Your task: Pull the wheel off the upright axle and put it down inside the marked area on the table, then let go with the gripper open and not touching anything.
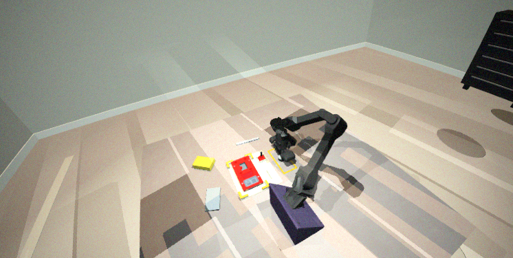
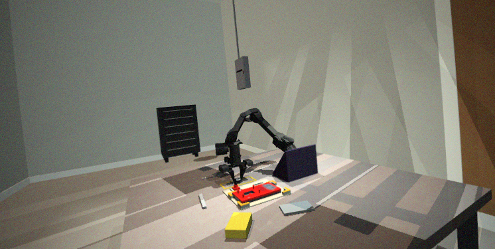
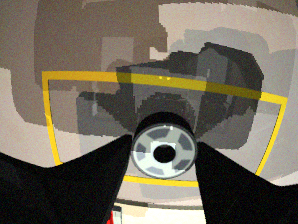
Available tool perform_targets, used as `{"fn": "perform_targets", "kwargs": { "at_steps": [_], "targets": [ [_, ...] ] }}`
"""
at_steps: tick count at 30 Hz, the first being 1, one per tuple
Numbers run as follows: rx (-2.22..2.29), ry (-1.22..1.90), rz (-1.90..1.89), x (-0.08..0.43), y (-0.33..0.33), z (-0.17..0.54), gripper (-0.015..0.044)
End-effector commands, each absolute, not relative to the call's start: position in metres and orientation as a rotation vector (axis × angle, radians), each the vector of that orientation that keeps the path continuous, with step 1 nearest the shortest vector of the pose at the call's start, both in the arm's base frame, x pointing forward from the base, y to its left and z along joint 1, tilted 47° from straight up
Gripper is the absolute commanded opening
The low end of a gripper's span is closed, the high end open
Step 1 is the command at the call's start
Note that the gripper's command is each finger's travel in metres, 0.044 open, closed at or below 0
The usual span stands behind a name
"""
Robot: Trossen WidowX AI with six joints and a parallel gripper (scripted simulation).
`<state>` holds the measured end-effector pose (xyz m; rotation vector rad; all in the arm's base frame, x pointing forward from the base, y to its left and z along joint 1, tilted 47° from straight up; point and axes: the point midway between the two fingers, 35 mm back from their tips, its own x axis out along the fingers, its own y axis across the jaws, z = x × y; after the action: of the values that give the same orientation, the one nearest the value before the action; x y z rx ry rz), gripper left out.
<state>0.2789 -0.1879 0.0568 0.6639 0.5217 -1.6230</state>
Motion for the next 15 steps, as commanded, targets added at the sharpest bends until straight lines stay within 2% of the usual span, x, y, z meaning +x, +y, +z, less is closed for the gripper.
{"fn": "perform_targets", "kwargs": {
  "at_steps": [1,6,7,15],
  "targets": [
    [0.665,0.520,-1.624,0.279,-0.188,0.057,0.0157],
    [0.665,0.520,-1.624,0.279,-0.187,0.058,0.0289],
    [0.666,0.521,-1.624,0.280,-0.185,0.060,0.0300],
    [0.661,0.530,-1.619,0.285,-0.144,0.097,0.0300]
  ]
}}
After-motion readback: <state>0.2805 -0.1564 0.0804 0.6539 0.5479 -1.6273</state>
